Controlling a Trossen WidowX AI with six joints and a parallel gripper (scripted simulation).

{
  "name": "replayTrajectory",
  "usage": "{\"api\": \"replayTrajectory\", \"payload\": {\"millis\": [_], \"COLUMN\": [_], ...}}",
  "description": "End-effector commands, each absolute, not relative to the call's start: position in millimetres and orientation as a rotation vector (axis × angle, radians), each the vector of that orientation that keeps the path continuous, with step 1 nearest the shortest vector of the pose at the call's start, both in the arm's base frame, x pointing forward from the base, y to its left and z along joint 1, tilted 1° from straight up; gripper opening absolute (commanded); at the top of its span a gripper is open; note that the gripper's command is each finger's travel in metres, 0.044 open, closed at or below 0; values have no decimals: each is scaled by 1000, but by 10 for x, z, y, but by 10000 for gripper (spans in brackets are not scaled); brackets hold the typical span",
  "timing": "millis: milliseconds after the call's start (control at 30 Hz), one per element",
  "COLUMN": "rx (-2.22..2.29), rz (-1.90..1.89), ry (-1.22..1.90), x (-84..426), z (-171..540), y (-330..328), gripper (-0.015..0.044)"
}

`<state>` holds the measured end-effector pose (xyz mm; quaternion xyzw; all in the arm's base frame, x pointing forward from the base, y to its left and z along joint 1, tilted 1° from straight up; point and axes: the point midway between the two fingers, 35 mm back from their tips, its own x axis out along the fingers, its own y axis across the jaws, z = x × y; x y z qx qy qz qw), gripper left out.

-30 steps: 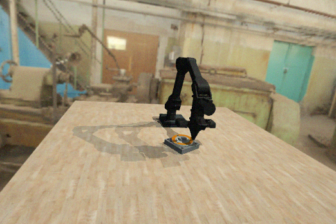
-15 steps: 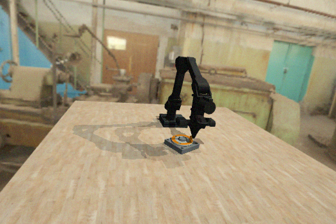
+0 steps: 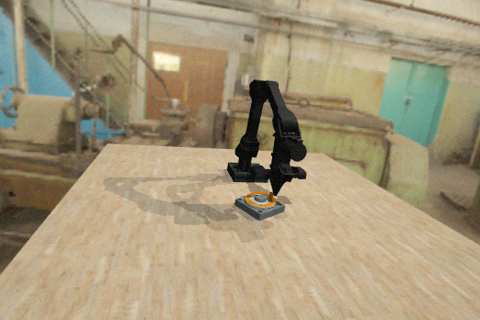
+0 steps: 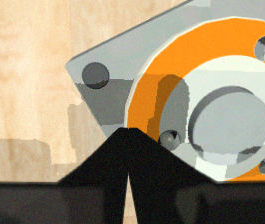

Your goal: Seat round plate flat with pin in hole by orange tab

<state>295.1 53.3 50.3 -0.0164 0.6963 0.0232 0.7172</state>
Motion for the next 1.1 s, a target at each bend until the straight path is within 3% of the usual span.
{"api": "replayTrajectory", "payload": {"millis": [0, 600, 1067], "rx": [-31, -31, -35], "rz": [48, 48, 49], "ry": [1552, 1552, 1548], "x": [2897, 2863, 2876], "z": [480, 898, 816], "y": [530, 513, 515], "gripper": [0, 0, 0]}}
